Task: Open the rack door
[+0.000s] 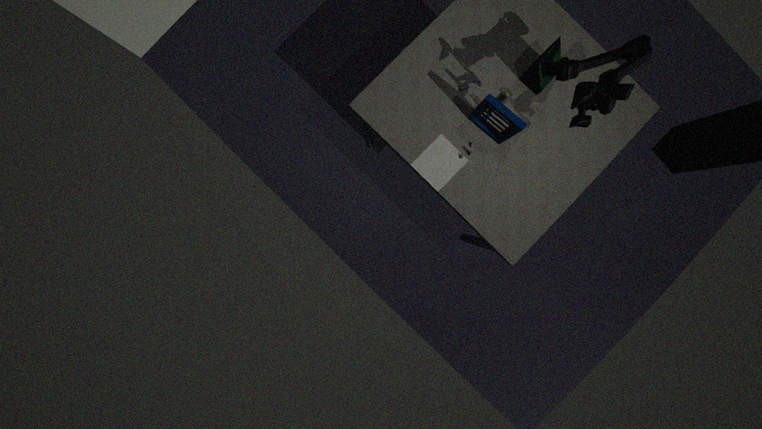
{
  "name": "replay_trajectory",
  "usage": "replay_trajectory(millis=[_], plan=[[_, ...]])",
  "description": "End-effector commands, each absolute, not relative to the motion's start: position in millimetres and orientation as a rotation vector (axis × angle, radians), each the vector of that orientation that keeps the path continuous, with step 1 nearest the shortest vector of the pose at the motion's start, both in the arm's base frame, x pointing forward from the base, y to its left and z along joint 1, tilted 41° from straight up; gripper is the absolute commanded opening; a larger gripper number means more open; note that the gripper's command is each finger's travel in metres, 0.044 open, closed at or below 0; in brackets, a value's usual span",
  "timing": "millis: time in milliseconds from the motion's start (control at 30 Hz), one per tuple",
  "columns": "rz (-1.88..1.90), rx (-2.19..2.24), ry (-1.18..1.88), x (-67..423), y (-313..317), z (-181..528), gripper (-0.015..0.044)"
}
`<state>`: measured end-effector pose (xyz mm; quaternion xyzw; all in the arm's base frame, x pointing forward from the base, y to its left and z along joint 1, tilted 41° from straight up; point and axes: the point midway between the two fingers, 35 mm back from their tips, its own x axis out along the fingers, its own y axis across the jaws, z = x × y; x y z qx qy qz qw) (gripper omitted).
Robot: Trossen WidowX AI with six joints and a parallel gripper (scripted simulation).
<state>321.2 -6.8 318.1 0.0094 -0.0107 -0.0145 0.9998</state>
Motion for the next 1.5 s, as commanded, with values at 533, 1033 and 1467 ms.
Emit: replay_trajectory(millis=[533,1033,1467], plan=[[-0.002,-0.107,0.356,365,-31,264,0.0295],[0.08,-0.144,0.701,385,-60,206,0.0295],[0.197,-0.099,0.965,386,-82,161,0.0295]])
